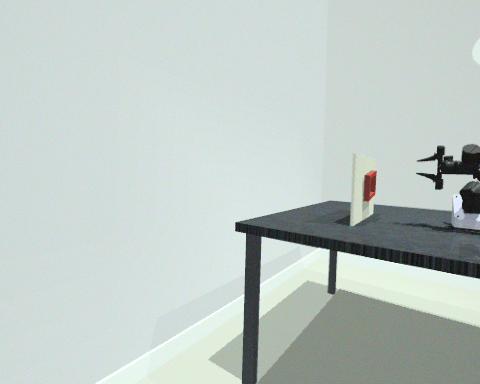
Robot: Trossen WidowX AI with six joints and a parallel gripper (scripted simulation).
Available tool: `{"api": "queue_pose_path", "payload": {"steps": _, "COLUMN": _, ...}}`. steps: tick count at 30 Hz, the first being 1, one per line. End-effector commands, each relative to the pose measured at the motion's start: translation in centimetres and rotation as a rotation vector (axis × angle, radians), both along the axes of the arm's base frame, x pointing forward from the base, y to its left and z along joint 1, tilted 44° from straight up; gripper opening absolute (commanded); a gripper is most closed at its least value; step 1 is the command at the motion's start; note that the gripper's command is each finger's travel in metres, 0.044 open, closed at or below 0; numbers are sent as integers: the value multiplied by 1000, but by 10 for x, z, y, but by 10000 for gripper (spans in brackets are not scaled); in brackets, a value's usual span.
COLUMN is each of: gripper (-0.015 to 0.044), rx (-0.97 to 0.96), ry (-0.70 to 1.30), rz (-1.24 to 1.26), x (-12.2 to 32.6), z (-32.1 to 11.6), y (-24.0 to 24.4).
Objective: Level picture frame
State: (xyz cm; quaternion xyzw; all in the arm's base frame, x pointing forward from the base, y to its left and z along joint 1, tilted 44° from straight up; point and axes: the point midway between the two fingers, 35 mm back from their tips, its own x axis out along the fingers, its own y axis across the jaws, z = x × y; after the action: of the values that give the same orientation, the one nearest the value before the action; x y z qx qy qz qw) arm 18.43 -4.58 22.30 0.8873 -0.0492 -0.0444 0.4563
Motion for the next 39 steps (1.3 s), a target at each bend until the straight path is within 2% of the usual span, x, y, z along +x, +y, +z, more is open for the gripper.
{"api": "queue_pose_path", "payload": {"steps": 1, "gripper": 260, "rx": 0, "ry": 0, "rz": 0, "x": 4, "z": 0, "y": -2}}
{"api": "queue_pose_path", "payload": {"steps": 12, "gripper": 260, "rx": 3, "ry": -10, "rz": -4, "x": 73, "z": -28, "y": 12}}
{"api": "queue_pose_path", "payload": {"steps": 30, "gripper": 260, "rx": 3, "ry": -11, "rz": -4, "x": 76, "z": -33, "y": 13}}
{"api": "queue_pose_path", "payload": {"steps": 39, "gripper": 260, "rx": 3, "ry": -13, "rz": -4, "x": 115, "z": -26, "y": 8}}
